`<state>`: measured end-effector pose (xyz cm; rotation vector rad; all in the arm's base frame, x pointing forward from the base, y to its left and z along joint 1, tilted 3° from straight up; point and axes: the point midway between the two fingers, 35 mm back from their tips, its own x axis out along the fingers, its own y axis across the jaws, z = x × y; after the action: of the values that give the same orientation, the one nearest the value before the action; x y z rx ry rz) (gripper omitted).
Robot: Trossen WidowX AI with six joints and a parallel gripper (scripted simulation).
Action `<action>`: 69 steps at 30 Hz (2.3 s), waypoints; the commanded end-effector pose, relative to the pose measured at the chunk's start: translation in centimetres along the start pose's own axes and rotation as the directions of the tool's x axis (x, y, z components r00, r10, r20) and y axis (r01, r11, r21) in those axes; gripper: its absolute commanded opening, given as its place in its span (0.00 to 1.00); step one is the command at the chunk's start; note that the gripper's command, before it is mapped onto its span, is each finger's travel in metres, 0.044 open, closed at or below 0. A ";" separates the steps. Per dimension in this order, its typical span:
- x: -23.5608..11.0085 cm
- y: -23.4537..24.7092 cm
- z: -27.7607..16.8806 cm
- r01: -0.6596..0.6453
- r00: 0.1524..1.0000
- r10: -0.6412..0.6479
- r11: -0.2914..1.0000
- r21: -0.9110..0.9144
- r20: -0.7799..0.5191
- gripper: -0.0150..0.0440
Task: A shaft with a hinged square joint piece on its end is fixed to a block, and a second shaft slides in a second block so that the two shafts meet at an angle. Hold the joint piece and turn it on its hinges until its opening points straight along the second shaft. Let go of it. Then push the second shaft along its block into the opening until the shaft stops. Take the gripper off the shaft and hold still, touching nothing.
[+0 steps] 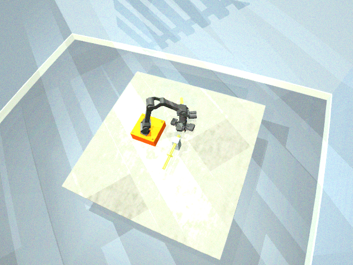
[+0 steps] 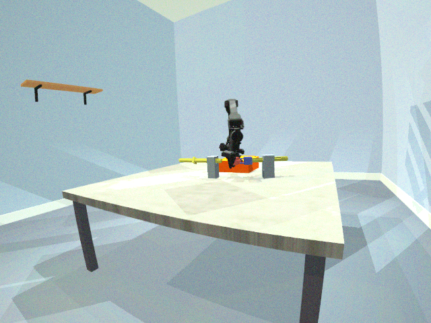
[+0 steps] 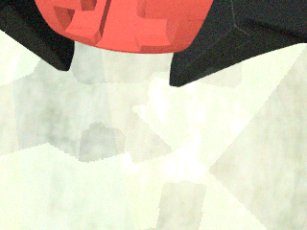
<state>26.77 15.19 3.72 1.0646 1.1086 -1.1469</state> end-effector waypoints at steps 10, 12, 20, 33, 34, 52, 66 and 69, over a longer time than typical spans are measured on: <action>0.0 0.0 0.0 0.000 1.000 0.000 1.000 -0.001 -0.001 0.43; 0.0 0.0 0.0 0.000 1.000 0.000 1.000 -0.001 -0.001 0.50; 0.0 0.0 0.0 0.000 1.000 0.000 1.000 -0.001 -0.001 0.77; 0.0 0.0 0.0 0.000 1.000 0.000 1.000 -0.001 -0.001 1.00; 0.0 0.0 0.0 0.000 1.000 0.000 1.000 -0.001 -0.001 1.00; -2.5 0.0 0.7 -0.010 0.950 0.011 1.000 0.007 -0.312 1.00; -3.7 0.3 0.8 -0.051 0.947 0.015 0.993 -0.104 -0.321 1.00; -4.6 0.5 0.8 -0.080 0.950 0.014 0.977 -0.200 -0.311 1.00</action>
<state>26.64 14.87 7.36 1.1968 1.3929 -0.8985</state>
